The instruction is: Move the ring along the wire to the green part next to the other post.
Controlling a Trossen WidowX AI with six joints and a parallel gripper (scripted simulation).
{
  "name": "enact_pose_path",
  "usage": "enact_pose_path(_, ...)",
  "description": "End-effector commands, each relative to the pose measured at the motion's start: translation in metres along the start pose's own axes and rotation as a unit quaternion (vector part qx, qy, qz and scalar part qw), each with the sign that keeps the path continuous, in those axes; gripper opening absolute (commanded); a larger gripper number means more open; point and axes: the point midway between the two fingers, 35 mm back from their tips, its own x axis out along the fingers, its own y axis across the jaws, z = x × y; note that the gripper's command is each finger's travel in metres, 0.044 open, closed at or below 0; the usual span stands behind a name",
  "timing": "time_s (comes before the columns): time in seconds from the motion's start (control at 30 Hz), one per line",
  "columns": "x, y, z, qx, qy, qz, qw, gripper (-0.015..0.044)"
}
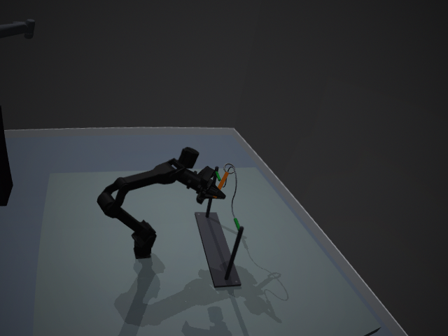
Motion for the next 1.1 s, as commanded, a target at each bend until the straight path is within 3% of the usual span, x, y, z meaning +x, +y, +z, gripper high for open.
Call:
enact_pose_path(0.0,0.000,-0.003,-0.001,-0.026,-0.002,-0.018,0.999,-0.0150)
enact_pose_path(1.07,-0.001,-0.023,0.004,-0.234,-0.029,-0.151,0.960,-0.0150)
